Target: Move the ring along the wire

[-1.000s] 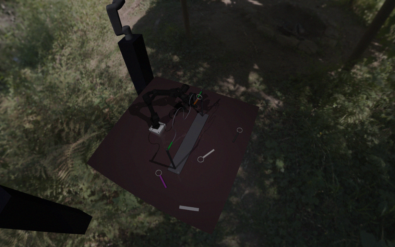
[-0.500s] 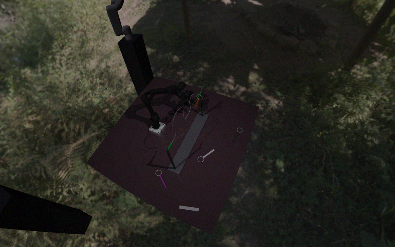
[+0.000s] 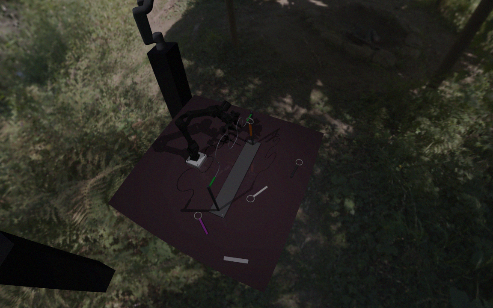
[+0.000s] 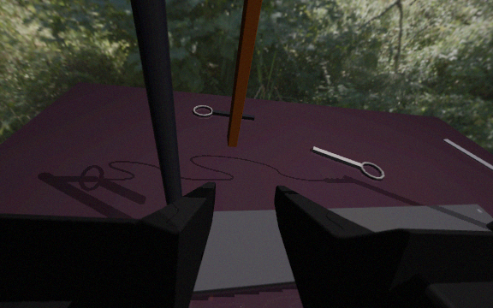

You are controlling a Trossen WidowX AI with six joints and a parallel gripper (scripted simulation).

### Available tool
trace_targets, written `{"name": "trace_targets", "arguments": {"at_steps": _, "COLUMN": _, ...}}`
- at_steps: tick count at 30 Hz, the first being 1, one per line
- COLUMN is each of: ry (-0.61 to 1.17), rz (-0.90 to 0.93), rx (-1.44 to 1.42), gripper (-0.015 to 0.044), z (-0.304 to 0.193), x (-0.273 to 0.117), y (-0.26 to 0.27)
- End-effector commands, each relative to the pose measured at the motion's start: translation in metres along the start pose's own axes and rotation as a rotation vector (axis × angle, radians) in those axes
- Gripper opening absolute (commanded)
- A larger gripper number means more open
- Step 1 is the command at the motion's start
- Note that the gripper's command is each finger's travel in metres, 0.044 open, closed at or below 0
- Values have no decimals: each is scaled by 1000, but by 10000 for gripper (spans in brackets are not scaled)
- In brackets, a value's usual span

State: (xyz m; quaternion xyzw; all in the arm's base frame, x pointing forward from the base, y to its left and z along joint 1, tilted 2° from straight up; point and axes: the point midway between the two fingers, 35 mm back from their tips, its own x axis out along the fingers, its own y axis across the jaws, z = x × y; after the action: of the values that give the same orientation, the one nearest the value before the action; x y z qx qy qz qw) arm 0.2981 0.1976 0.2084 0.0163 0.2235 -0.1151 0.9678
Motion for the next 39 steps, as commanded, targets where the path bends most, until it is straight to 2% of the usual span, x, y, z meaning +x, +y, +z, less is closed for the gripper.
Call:
{"name": "trace_targets", "arguments": {"at_steps": 1, "ry": -4, "rz": -3, "rx": 5, "gripper": 160, "z": 1, "x": 0, "y": -1}}
{"name": "trace_targets", "arguments": {"at_steps": 7, "ry": -4, "rz": -3, "rx": 5, "gripper": 160, "z": 1, "x": 0, "y": -1}}
{"name": "trace_targets", "arguments": {"at_steps": 9, "ry": 3, "rz": 0, "rx": 1, "gripper": 212, "z": -1, "x": -8, "y": 1}}
{"name": "trace_targets", "arguments": {"at_steps": 13, "ry": 1, "rz": 0, "rx": 0, "gripper": 317, "z": 0, "x": -48, "y": -1}}
{"name": "trace_targets", "arguments": {"at_steps": 18, "ry": 1, "rz": 1, "rx": -1, "gripper": 440, "z": 0, "x": -50, "y": -1}}
{"name": "trace_targets", "arguments": {"at_steps": 39, "ry": 1, "rz": 1, "rx": -1, "gripper": 440, "z": 0, "x": -50, "y": -1}}
